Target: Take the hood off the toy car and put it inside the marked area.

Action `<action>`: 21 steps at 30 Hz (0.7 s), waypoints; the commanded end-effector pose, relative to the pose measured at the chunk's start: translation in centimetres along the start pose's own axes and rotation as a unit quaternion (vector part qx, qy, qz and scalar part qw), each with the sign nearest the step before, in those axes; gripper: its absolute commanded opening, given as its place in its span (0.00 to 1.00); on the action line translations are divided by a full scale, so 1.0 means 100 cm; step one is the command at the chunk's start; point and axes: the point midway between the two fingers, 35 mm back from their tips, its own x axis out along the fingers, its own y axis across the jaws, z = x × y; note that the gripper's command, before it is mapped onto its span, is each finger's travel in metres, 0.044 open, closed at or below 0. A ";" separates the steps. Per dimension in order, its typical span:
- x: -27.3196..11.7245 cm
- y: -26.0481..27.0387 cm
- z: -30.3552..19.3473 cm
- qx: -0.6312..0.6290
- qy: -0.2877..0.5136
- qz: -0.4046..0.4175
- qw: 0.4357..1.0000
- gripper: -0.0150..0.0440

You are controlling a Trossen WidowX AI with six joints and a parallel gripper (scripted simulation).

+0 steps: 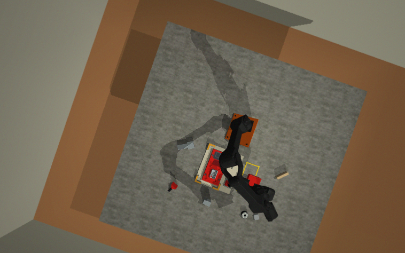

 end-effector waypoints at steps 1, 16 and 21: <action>0.007 -0.001 -0.001 -0.003 0.001 -0.003 1.000 0.25; 0.021 -0.001 -0.001 -0.003 0.001 -0.003 1.000 0.25; 0.026 -0.001 -0.001 -0.003 0.001 -0.003 1.000 0.25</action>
